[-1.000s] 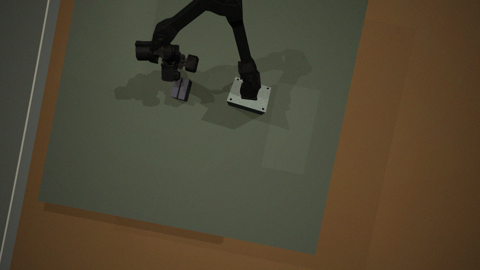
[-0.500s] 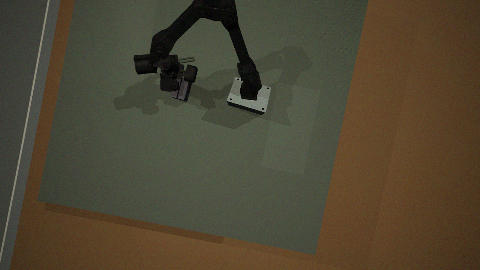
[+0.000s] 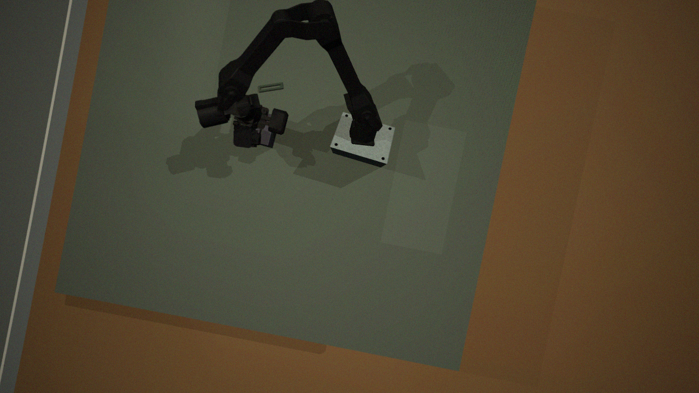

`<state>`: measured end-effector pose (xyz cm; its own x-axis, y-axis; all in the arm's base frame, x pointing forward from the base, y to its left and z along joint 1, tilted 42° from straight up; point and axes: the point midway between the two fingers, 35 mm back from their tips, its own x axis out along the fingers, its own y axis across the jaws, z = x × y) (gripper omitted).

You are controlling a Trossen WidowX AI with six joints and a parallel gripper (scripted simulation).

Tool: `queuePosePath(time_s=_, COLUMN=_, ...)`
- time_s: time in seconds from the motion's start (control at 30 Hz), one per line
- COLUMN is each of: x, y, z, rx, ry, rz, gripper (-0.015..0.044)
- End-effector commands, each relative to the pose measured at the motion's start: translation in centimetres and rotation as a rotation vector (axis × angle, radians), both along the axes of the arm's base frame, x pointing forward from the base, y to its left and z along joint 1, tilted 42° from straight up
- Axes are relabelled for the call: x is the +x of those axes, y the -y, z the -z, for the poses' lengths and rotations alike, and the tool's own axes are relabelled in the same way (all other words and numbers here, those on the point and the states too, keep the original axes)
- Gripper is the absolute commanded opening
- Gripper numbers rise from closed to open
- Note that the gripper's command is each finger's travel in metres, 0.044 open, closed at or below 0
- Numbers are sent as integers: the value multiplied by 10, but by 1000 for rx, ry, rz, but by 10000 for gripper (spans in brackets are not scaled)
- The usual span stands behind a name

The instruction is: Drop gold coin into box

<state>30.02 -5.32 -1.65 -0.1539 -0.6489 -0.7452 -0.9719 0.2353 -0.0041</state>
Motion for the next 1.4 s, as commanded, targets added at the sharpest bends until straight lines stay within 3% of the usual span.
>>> queuePosePath(time_s=0.0, x=-3, y=-8, z=9, rx=1, ry=-4, rz=7, gripper=0)
queuePosePath(time_s=1.37, x=-4, y=-11, z=14, rx=-3, ry=5, rz=-1, gripper=0)
